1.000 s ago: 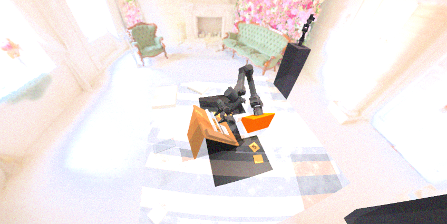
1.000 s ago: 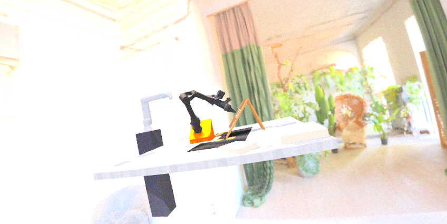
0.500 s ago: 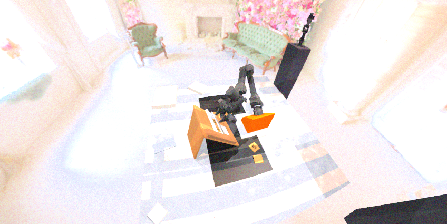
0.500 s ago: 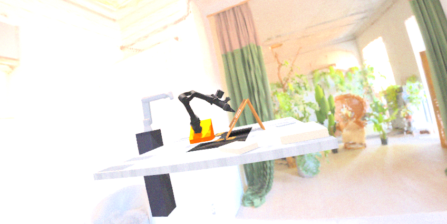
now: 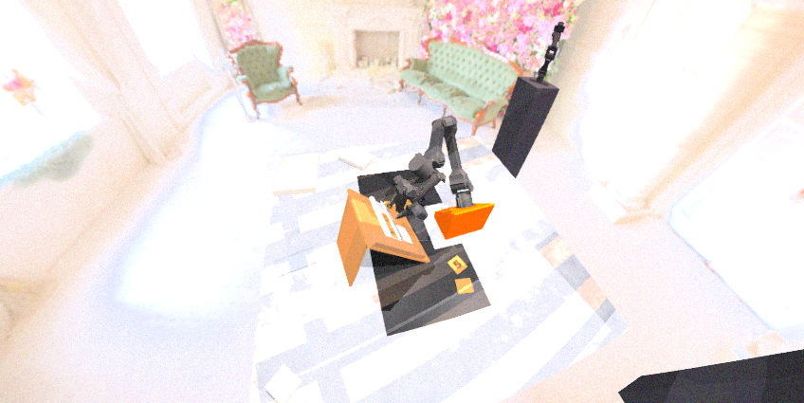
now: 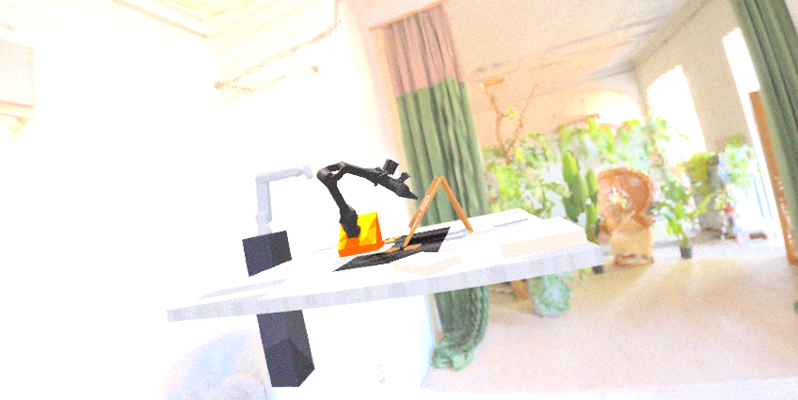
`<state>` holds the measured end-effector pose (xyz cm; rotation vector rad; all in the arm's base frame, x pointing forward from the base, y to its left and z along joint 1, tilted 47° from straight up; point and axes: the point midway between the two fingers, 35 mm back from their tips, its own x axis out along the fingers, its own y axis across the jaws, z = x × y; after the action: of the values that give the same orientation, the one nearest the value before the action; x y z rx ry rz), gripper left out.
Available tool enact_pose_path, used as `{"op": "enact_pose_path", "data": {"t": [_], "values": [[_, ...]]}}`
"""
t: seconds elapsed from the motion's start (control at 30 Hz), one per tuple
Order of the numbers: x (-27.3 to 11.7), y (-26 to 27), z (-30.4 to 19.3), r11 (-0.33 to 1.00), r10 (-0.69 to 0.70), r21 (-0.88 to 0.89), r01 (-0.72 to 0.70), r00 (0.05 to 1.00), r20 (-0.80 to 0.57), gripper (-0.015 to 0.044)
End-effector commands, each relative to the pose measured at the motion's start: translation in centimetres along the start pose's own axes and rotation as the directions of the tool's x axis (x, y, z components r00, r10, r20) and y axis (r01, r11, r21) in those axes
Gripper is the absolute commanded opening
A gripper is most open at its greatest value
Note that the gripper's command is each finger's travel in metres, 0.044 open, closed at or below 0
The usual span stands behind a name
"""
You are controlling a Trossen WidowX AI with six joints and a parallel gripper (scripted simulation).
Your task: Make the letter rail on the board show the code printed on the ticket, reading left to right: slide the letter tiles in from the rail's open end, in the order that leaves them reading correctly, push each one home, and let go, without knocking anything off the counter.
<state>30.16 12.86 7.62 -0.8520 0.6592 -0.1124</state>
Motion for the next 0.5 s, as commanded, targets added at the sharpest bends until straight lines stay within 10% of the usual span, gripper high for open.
{"op": "enact_pose_path", "data": {"t": [0.0, 0.13, 0.47], "values": [[-0.33, -0.01, 0.06, 1.000, -0.002, 0.002, 0.002, 1.000, 0.001, 0.0295], [-0.55, -0.02, 0.11, 1.000, -0.002, 0.002, 0.002, 1.000, 0.001, 0.0295], [-0.31, 0.00, 0.03, 1.000, 0.000, 0.000, 0.000, 1.000, 0.000, 0.0033]]}}
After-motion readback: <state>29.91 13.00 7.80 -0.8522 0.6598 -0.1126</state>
